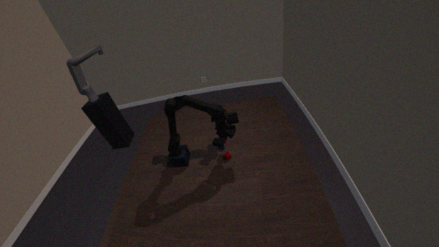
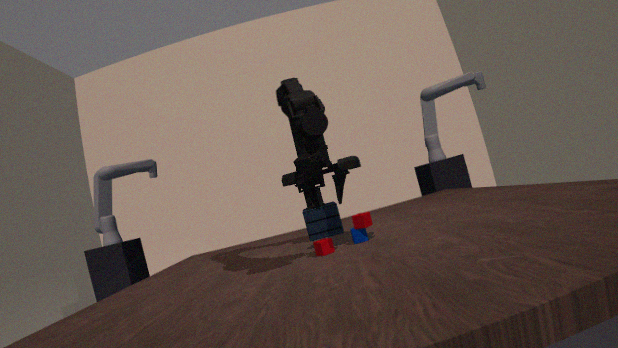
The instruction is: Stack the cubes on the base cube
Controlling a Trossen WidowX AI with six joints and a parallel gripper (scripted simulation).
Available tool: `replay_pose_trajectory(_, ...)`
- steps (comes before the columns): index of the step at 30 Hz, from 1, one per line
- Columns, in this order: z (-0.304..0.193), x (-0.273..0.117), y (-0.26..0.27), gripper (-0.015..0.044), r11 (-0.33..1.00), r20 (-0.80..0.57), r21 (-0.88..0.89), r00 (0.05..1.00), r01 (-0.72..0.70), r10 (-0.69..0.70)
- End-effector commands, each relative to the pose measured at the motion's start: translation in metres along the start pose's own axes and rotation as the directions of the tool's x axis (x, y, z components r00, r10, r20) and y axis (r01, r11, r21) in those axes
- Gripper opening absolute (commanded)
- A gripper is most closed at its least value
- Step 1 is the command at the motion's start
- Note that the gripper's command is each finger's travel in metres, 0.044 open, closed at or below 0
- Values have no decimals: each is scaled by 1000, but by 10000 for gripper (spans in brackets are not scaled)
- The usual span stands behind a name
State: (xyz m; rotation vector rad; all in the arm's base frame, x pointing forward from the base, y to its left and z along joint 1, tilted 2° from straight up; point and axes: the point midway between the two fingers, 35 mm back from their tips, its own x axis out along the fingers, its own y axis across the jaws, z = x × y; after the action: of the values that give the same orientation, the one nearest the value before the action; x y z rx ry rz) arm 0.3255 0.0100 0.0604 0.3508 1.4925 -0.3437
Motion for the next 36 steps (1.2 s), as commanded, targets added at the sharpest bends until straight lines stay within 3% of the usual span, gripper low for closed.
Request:
replay_pose_trajectory(1,13,-13,-16,265,941,14,339,1000,-15,11)
replay_pose_trajectory(7,21,-20,-32,265,801,16,598,1000,-17,9)
replay_pose_trajectory(18,21,-18,-32,265,801,16,598,1000,-17,9)
replay_pose_trajectory(24,22,40,-31,265,801,16,598,1000,-17,9)
replay_pose_trajectory(36,22,57,-31,265,801,16,598,1000,-17,9)
